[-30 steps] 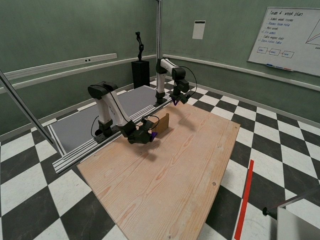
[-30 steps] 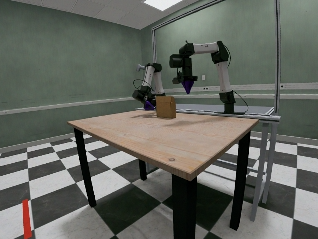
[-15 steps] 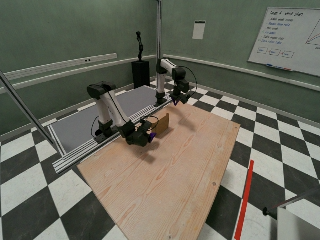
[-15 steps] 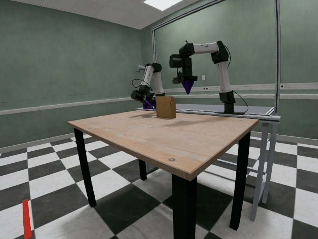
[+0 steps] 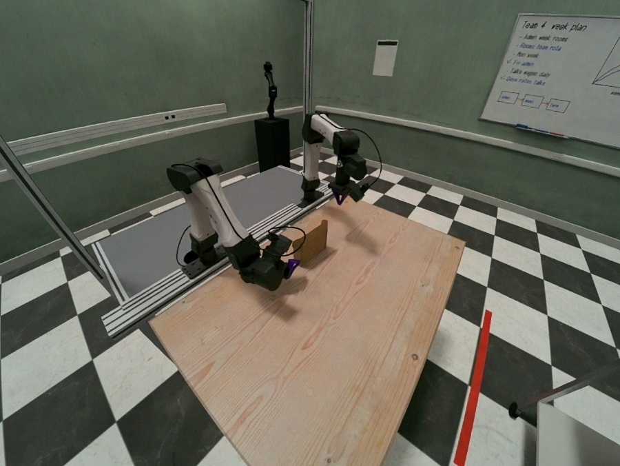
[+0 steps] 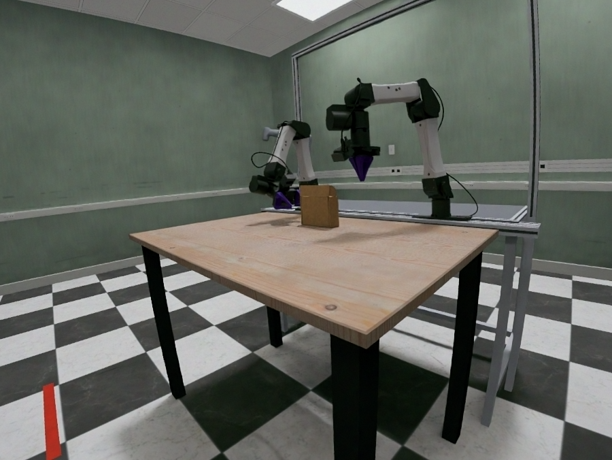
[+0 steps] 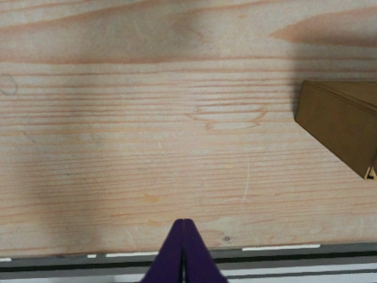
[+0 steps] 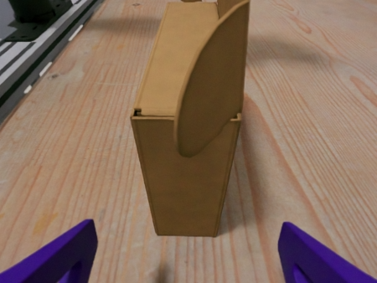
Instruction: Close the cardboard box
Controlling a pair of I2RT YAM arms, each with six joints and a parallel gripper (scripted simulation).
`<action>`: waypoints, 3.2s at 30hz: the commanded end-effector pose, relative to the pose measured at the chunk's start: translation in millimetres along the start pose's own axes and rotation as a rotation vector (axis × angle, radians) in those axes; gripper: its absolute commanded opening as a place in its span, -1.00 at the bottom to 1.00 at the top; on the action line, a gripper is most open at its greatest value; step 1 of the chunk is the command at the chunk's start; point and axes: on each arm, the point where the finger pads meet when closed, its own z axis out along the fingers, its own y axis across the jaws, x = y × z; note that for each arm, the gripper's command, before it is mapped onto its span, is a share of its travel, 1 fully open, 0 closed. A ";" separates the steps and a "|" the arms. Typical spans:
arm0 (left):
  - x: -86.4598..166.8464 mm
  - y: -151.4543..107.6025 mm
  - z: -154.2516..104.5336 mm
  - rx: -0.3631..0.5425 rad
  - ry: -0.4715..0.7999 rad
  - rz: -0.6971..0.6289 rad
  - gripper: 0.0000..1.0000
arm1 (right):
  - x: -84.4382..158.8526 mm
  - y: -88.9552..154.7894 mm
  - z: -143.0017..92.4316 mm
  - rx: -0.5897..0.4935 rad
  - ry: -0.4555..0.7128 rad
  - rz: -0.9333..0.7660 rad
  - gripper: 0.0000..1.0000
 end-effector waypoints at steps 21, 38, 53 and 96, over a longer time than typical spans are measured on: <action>-2.6 1.3 -3.5 0.007 -0.019 0.004 -0.98 | -2.1 -2.7 -21.7 -0.009 -0.004 -0.007 0.60; -2.6 1.3 -3.5 0.007 -0.019 0.004 -0.98 | -1.8 -2.2 -37.0 -0.009 0.000 -0.008 0.60; -2.6 1.3 -3.5 0.007 -0.019 0.004 -0.98 | -19.6 -2.2 -56.1 -0.002 0.007 -0.029 0.60; -2.6 1.3 -3.5 0.007 -0.019 0.004 -0.98 | -75.0 5.0 -89.6 0.158 0.191 0.179 -0.98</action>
